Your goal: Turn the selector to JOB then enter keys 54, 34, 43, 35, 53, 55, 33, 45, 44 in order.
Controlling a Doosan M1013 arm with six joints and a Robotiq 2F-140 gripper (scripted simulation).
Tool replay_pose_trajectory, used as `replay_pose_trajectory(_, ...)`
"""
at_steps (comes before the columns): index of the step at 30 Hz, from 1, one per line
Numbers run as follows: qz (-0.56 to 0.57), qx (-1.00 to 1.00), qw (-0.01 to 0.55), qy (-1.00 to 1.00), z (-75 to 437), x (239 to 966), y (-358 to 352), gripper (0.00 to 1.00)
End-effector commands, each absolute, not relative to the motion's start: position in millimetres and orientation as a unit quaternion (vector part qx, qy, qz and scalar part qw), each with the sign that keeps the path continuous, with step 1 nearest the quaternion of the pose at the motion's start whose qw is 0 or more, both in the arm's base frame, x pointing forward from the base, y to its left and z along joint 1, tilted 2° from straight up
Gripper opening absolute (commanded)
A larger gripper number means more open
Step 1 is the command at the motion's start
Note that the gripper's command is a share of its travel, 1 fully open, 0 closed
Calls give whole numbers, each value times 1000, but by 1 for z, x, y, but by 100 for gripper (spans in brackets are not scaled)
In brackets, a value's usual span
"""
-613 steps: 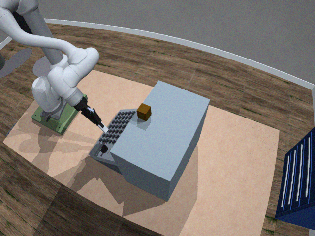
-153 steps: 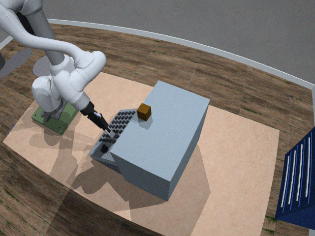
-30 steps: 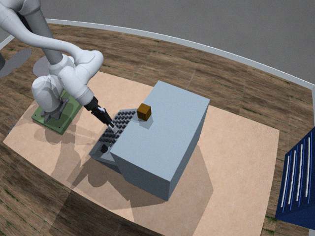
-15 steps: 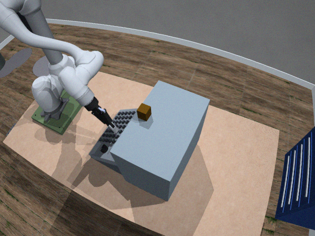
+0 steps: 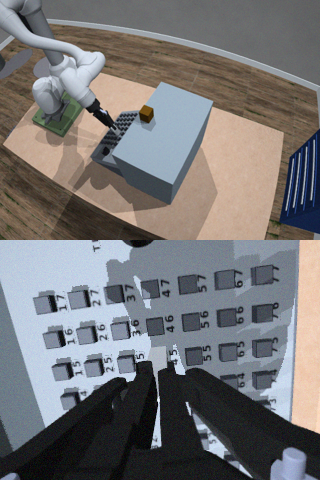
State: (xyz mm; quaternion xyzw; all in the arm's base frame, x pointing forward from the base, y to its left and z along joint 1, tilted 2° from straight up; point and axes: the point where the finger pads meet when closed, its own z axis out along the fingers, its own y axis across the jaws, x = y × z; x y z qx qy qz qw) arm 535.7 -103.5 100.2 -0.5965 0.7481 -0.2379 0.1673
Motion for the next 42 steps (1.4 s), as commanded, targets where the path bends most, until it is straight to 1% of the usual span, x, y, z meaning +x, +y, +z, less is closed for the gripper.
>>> replay_pose_trajectory(1,-238,-596,167,748,100,536,-103,0)
replay_pose_trajectory(16,-238,-596,167,748,102,534,-103,0)
replay_pose_trajectory(42,-238,-596,167,748,129,517,-98,0)
